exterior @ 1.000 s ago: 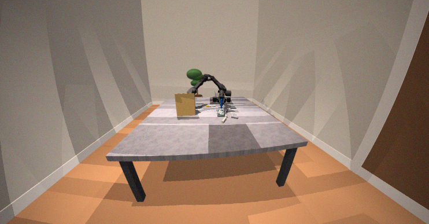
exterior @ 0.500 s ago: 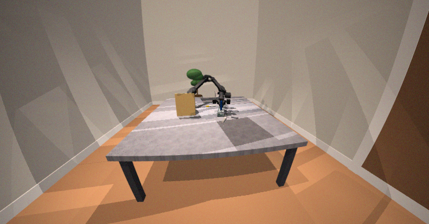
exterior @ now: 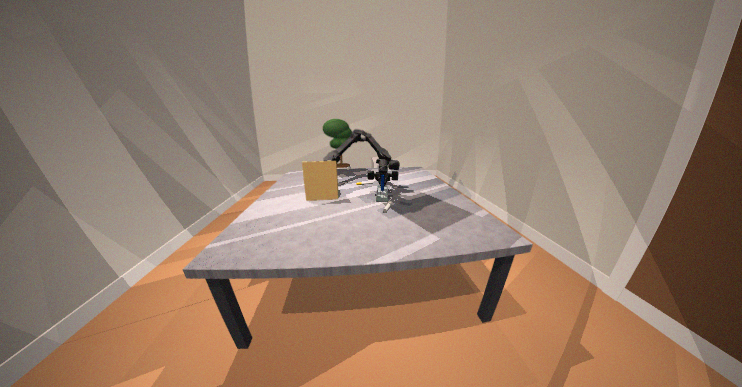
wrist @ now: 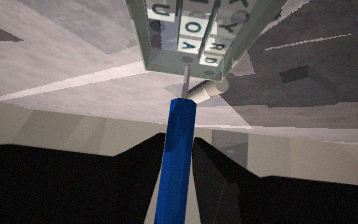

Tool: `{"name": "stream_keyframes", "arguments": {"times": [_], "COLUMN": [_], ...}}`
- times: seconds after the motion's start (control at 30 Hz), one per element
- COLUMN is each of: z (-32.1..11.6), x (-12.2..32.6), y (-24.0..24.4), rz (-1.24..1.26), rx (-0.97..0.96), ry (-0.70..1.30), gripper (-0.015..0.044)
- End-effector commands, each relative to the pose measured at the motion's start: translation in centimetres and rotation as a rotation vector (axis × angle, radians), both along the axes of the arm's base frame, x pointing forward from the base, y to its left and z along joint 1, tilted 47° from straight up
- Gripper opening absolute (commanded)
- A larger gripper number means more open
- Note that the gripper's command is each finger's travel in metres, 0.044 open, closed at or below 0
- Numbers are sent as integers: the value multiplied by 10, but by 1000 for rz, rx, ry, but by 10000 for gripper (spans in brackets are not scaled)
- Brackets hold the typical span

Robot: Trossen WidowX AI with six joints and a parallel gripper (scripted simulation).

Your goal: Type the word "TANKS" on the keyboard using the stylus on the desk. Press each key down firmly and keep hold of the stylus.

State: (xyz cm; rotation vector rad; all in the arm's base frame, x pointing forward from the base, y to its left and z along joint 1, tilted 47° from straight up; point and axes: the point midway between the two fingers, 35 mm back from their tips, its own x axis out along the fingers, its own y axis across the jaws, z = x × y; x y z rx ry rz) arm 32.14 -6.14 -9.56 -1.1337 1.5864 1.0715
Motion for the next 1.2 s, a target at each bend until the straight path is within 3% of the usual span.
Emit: {"name": "stream_keyframes", "arguments": {"times": [0.0,1.17], "z": [-2,-12], "x": [0,1], "y": [1,12], "rz": [-4,-4], "rx": [1,1], "ry": [-1,-1], "gripper": [81,81]}}
